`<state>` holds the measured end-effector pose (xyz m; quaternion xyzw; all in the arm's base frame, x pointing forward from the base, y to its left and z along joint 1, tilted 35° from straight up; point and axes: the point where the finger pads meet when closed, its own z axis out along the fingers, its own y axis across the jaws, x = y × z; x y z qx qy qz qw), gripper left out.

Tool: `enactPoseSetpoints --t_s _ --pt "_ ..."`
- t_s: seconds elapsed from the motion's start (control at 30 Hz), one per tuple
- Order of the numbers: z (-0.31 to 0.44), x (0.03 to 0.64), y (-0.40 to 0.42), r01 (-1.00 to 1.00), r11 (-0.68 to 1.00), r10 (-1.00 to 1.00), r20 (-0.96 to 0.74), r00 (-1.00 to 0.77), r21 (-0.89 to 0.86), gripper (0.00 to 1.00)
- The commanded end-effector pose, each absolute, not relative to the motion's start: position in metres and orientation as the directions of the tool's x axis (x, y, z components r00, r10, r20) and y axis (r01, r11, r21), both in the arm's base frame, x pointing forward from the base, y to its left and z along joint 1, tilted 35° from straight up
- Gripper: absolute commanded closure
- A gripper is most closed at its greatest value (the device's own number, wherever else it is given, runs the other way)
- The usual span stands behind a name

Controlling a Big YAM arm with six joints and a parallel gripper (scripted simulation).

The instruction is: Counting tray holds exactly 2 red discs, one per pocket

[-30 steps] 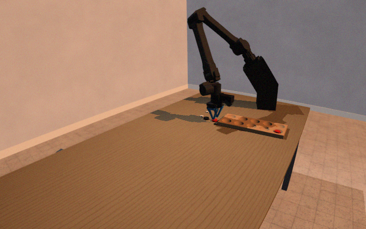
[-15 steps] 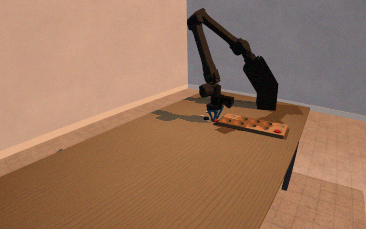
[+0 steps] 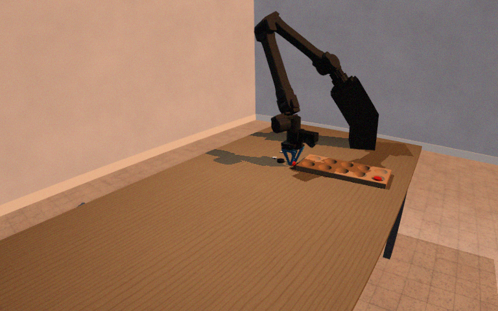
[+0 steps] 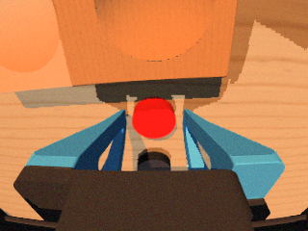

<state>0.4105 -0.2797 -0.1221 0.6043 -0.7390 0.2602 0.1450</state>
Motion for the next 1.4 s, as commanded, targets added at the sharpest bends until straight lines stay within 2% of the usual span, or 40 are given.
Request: enactPoseSetpoints --t_s 0.0,0.97,1.0,1.37 --pt "-0.1224 0.4106 -0.2883 -0.967 0.139 -0.815 0.529 -0.235 -0.215 0.55" --pt "-0.1248 0.4102 -0.289 -0.967 0.14 -0.816 0.529 -0.235 -0.214 0.55" --pt "-0.124 0.4106 -0.2892 -0.967 0.14 -0.815 0.529 -0.235 -0.215 1.0" --pt "-0.1239 0.4104 -0.2891 -0.967 0.14 -0.816 0.528 -0.236 -0.214 1.0"
